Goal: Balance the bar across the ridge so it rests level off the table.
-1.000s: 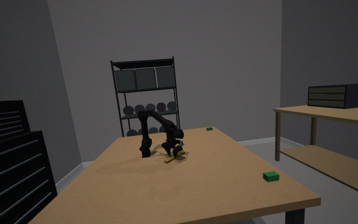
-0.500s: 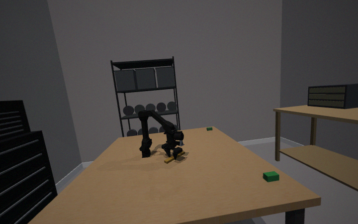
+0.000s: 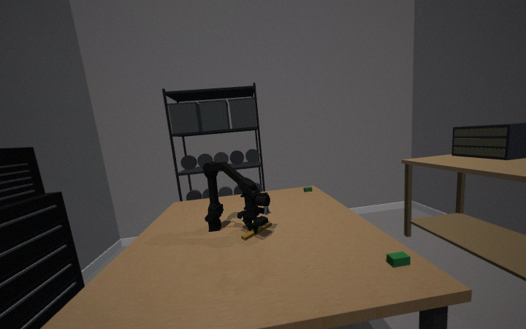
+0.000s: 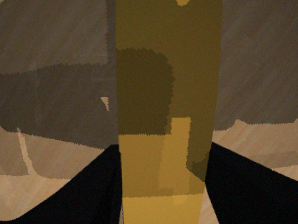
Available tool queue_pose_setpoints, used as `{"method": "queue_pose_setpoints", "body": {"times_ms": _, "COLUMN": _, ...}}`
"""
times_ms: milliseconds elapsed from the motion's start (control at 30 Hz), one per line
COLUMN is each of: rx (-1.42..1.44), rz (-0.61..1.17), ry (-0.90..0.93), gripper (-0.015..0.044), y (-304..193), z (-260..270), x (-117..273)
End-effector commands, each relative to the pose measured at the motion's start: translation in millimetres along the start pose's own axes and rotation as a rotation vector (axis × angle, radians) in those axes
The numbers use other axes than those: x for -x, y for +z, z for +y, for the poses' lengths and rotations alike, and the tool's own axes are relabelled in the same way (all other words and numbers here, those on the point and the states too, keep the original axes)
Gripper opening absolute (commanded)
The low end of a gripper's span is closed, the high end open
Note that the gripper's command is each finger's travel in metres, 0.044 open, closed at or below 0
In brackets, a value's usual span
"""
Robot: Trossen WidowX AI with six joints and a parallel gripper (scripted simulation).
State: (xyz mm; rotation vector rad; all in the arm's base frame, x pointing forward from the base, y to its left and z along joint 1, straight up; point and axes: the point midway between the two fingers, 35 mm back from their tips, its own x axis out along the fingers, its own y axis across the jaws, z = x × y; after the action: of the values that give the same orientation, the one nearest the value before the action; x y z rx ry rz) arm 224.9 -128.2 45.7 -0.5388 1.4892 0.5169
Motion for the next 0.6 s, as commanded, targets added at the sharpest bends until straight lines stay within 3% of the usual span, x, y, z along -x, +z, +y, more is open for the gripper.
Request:
{"method": "queue_pose_setpoints", "body": {"times_ms": 0, "rx": 0.0, "rz": 0.0, "ry": 0.0, "gripper": 0.0117, "y": 0.0, "z": 0.0, "x": 0.0}}
{"method": "queue_pose_setpoints", "body": {"times_ms": 67, "rx": 0.0, "rz": 0.0, "ry": 0.0, "gripper": 0.0104, "y": 0.0, "z": 0.0, "x": 0.0}}
{"method": "queue_pose_setpoints", "body": {"times_ms": 200, "rx": 0.0, "rz": 0.0, "ry": 0.0, "gripper": 0.0, "y": 0.4, "z": -1.2, "x": 6.1}}
{"method": "queue_pose_setpoints", "body": {"times_ms": 567, "rx": 0.002, "rz": 0.001, "ry": -0.001, "gripper": 0.0, "y": 1.7, "z": -4.4, "x": 33.7}}
